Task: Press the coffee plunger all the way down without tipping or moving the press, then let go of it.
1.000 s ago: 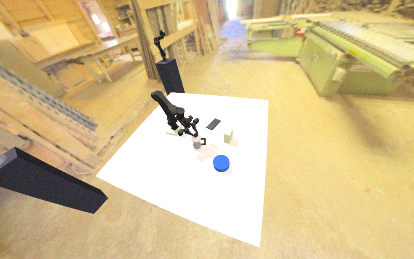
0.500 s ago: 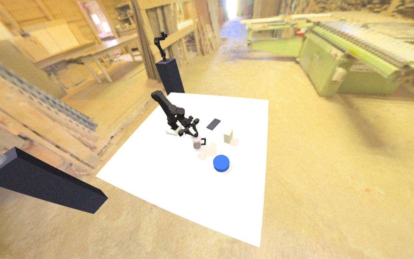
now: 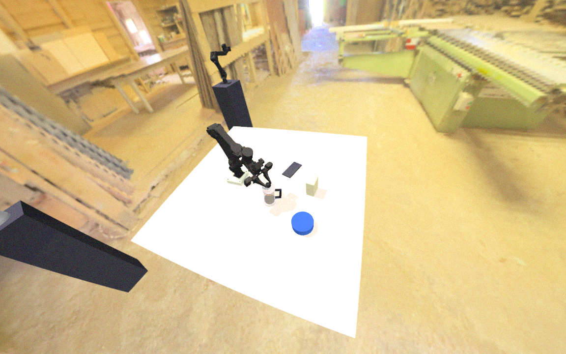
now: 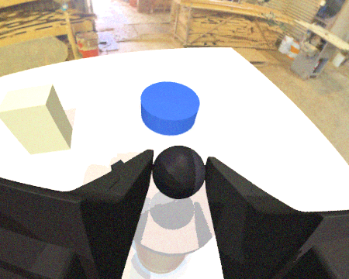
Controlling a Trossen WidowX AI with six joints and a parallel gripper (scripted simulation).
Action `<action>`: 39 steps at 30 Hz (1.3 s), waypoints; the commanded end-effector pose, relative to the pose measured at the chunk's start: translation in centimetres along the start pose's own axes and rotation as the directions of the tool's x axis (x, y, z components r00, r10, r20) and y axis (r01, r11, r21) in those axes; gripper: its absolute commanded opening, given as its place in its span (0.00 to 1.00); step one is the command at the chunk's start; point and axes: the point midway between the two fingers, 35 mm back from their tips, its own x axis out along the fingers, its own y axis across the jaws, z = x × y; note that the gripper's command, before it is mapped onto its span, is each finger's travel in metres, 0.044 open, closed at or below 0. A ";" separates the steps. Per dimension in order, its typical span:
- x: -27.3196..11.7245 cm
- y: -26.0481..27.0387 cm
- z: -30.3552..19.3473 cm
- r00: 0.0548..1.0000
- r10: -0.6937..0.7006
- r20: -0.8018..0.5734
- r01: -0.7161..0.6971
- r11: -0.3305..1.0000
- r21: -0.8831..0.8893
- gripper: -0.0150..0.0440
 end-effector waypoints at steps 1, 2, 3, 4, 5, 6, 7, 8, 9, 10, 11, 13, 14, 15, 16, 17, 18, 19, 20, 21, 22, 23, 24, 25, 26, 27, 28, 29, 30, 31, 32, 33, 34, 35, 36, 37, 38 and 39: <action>0.3 0.0 -0.5 1.000 -0.001 -0.019 0.001 1.000 0.001 0.47; 0.3 0.0 -0.5 1.000 -0.001 -0.019 0.001 1.000 0.001 0.47; 0.3 0.0 -0.5 1.000 -0.001 -0.019 0.001 1.000 0.001 0.47; 0.0 0.0 0.0 1.000 0.000 -0.001 0.000 1.000 0.000 0.47; 0.0 0.0 0.0 1.000 0.000 -0.001 0.000 1.000 0.000 0.47; 0.0 0.0 0.0 1.000 0.000 -0.001 0.000 1.000 0.000 0.47; 0.0 0.0 0.0 1.000 0.000 -0.001 0.000 1.000 0.000 0.47; 0.0 0.0 0.0 1.000 0.000 -0.001 0.000 1.000 0.000 0.47; 0.0 0.0 0.0 1.000 0.000 -0.001 0.000 1.000 0.000 0.47; 0.0 0.0 0.0 1.000 0.000 -0.001 0.000 1.000 0.000 0.47; 0.0 0.0 0.0 1.000 0.000 -0.001 0.000 1.000 0.000 0.47; 0.0 0.0 0.0 1.000 0.000 -0.001 0.000 1.000 0.000 0.51; 0.0 0.0 0.0 1.000 0.000 -0.001 0.000 1.000 0.000 0.56; 0.0 0.0 0.0 1.000 0.000 -0.001 0.000 1.000 0.000 0.60; 0.0 0.0 0.0 1.000 0.000 -0.001 0.000 1.000 0.000 0.65; 0.0 0.0 0.0 1.000 0.000 -0.001 0.000 1.000 0.000 0.69; 0.0 0.0 0.0 1.000 0.000 -0.001 0.000 1.000 0.000 0.74; 0.0 0.0 0.0 1.000 0.000 -0.001 0.000 1.000 0.000 0.78; 0.0 0.0 0.0 1.000 0.000 -0.001 0.000 1.000 0.000 0.82; 0.0 0.0 0.0 1.000 0.000 -0.001 0.000 1.000 0.000 0.87; 0.0 0.0 0.0 1.000 0.000 -0.001 0.000 1.000 0.000 0.91; 0.0 0.0 0.0 1.000 0.000 -0.001 0.000 1.000 0.000 0.96; 0.0 0.0 0.0 1.000 0.000 -0.001 0.000 1.000 0.000 1.00; 0.0 0.0 0.0 1.000 0.000 -0.001 0.000 1.000 0.000 1.00; 0.0 0.0 0.0 1.000 0.000 -0.001 0.000 1.000 0.000 1.00; 0.0 0.0 0.0 1.000 0.000 -0.001 0.000 1.000 0.000 1.00; -0.2 0.0 0.2 1.000 0.000 -0.002 0.000 1.000 0.000 1.00; -0.5 0.0 0.5 1.000 0.000 -0.003 0.000 1.000 0.000 1.00; -1.0 -0.1 1.0 1.000 -0.001 -0.005 0.001 1.000 0.000 1.00; -1.8 -0.1 1.6 1.000 -0.001 -0.007 0.001 1.000 0.001 1.00; -2.7 -0.1 2.3 1.000 -0.001 -0.010 0.001 1.000 0.001 1.00; -3.8 -0.2 3.0 1.000 -0.002 -0.013 0.002 1.000 0.001 1.00; -5.1 -0.2 3.8 1.000 -0.002 -0.017 0.002 1.000 0.002 1.00; -6.4 -0.3 4.4 1.000 -0.003 -0.020 0.003 1.000 0.002 1.00; -7.2 -0.3 4.7 1.000 -0.003 -0.023 0.003 1.000 0.002 1.00; -7.5 -0.3 4.8 1.000 -0.003 -0.023 0.003 1.000 0.002 1.00; -7.5 -0.3 4.7 1.000 -0.003 -0.023 0.003 1.000 0.002 1.00; -7.4 -0.3 4.6 1.000 -0.003 -0.023 0.003 1.000 0.002 1.00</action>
